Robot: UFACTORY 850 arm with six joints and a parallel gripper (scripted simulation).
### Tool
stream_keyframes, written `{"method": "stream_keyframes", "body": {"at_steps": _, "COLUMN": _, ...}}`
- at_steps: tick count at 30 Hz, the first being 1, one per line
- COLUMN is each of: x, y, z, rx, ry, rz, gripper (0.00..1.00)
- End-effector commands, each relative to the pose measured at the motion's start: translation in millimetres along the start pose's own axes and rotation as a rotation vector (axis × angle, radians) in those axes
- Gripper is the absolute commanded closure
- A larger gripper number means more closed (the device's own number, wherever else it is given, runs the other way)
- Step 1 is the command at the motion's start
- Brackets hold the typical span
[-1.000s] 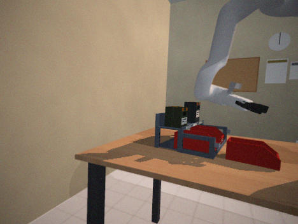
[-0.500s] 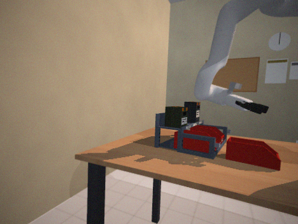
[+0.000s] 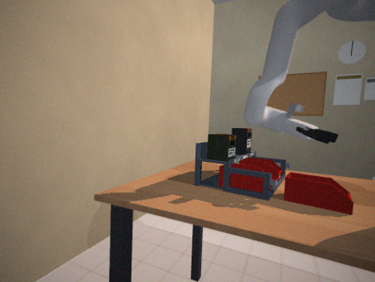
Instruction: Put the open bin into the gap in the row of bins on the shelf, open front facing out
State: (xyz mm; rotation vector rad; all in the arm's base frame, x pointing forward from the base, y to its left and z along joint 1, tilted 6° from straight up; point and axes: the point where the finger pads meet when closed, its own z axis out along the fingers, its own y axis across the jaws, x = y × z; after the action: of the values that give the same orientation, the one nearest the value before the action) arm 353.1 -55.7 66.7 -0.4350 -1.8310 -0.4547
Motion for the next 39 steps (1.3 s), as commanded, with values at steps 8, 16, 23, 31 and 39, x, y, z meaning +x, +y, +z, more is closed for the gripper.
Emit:
{"method": "stream_keyframes", "body": {"at_steps": 8, "x": 0, "y": 0, "z": -1, "rx": 0.000, "ry": -0.001, "rz": 0.000, "gripper": 0.00}}
{"method": "stream_keyframes", "body": {"at_steps": 16, "x": 29, "y": 31, "z": -27, "rx": 0.017, "ry": -0.258, "rz": -0.038, "gripper": 0.00}}
{"method": "stream_keyframes", "body": {"at_steps": 23, "x": 29, "y": 31, "z": -27, "rx": 0.017, "ry": -0.258, "rz": -0.038, "gripper": 0.00}}
{"method": "stream_keyframes", "body": {"at_steps": 31, "x": 61, "y": 65, "z": -55, "rx": 0.034, "ry": -0.510, "rz": -0.075, "gripper": 0.00}}
{"method": "stream_keyframes", "body": {"at_steps": 39, "x": 61, "y": 65, "z": -55, "rx": 0.034, "ry": -0.510, "rz": -0.075, "gripper": 0.00}}
